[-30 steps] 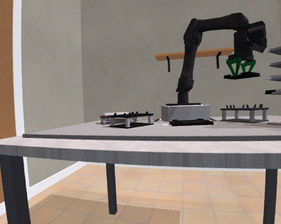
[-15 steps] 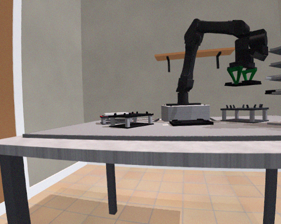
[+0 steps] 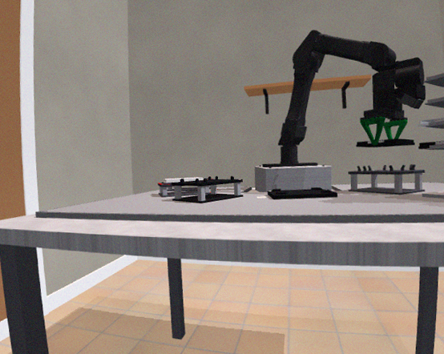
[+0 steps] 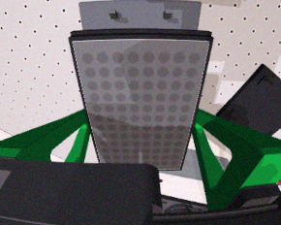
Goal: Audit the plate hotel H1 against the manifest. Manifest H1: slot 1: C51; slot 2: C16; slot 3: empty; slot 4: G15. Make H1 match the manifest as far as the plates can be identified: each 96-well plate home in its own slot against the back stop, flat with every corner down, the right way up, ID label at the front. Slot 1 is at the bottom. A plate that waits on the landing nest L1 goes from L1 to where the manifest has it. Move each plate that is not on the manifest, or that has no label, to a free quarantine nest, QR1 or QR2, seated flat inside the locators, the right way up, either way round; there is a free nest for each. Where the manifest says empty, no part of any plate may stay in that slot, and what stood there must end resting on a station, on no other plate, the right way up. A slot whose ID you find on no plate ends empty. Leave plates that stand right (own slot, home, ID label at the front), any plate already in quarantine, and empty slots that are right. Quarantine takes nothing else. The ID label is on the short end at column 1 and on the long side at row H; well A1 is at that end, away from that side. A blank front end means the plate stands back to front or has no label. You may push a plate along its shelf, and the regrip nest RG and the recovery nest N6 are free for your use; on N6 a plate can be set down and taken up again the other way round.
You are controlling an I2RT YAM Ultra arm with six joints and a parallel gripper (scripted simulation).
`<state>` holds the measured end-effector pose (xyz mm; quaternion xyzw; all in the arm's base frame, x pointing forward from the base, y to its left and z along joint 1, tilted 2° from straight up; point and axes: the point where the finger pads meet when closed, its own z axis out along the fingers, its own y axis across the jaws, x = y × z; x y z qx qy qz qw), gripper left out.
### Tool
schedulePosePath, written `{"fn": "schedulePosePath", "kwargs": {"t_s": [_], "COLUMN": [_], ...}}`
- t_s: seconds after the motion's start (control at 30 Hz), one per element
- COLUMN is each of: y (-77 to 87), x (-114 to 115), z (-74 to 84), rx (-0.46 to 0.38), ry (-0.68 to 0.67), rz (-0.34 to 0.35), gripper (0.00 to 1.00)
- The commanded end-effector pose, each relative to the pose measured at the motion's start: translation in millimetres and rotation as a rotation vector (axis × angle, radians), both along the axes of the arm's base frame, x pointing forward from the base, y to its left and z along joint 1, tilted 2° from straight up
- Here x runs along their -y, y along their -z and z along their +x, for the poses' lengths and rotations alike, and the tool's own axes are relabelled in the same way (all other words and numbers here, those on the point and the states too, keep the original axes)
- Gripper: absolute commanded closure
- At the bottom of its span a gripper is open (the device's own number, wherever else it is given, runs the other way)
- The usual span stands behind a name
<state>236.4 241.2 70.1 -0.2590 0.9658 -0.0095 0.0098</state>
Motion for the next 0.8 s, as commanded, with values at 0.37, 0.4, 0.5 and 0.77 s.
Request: {"fn": "schedulePosePath", "kwargs": {"t_s": [0.37,0.4,0.5,0.77], "y": [-1.7,-1.7,-1.7,-1.6], "x": [-4.9,-4.9,-4.5,-3.6], "z": [5.0,5.0,4.6,3.8], "rx": [0.027,0.027,0.027,0.027], "ry": [-0.002,-0.002,-0.002,-0.002], "rz": [0.027,0.027,0.027,0.027], "gripper": [0.14,0.14,0.14,0.14]}}
